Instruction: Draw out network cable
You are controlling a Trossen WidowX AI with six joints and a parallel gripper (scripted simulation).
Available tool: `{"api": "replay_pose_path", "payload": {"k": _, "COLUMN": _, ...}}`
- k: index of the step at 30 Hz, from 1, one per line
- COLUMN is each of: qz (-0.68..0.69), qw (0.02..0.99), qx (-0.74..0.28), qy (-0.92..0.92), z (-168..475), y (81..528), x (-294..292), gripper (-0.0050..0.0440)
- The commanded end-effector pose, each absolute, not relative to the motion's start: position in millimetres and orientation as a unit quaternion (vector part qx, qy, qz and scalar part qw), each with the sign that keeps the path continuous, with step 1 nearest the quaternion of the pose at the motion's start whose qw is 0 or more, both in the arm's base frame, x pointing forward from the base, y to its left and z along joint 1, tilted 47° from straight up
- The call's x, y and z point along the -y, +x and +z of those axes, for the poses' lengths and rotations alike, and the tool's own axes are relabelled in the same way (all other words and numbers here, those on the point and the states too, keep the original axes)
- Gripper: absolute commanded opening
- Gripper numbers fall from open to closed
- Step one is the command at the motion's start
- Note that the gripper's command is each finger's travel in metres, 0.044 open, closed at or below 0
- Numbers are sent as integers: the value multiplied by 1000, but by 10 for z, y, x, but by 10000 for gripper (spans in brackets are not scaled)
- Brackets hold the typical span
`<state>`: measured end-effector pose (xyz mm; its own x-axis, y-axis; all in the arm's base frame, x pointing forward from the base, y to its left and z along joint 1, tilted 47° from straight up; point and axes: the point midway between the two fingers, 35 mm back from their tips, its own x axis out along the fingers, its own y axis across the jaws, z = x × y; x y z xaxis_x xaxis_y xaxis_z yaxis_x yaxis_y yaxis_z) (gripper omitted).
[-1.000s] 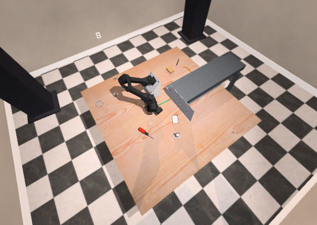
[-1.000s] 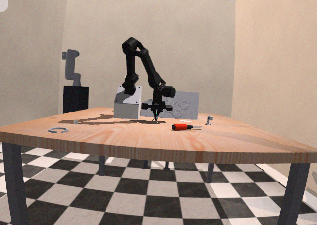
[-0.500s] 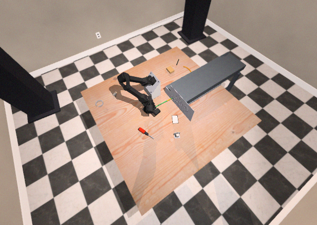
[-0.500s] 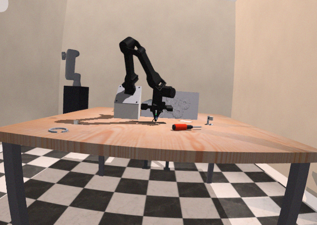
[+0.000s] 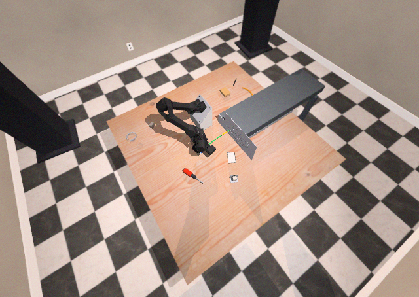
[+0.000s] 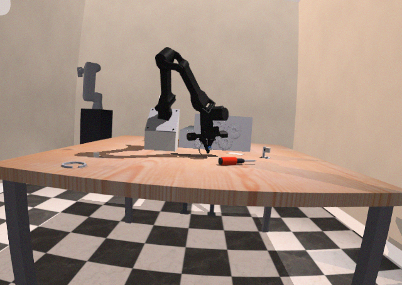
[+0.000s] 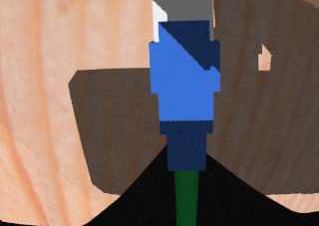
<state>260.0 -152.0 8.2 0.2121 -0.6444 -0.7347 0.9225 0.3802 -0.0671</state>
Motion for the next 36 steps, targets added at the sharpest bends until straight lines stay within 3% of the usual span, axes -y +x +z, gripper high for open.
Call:
{"api": "replay_pose_path", "payload": {"k": 1, "qz": -489, "qw": 778, "qx": -348, "qy": 185, "z": 72, "y": 2834, "x": 1438, "gripper": -50}}
{"api": "replay_pose_path", "payload": {"k": 36, "qz": -282, "qw": 839, "qx": -456, "qy": 94, "z": -255, "y": 3747, "x": 936, "gripper": -50}}
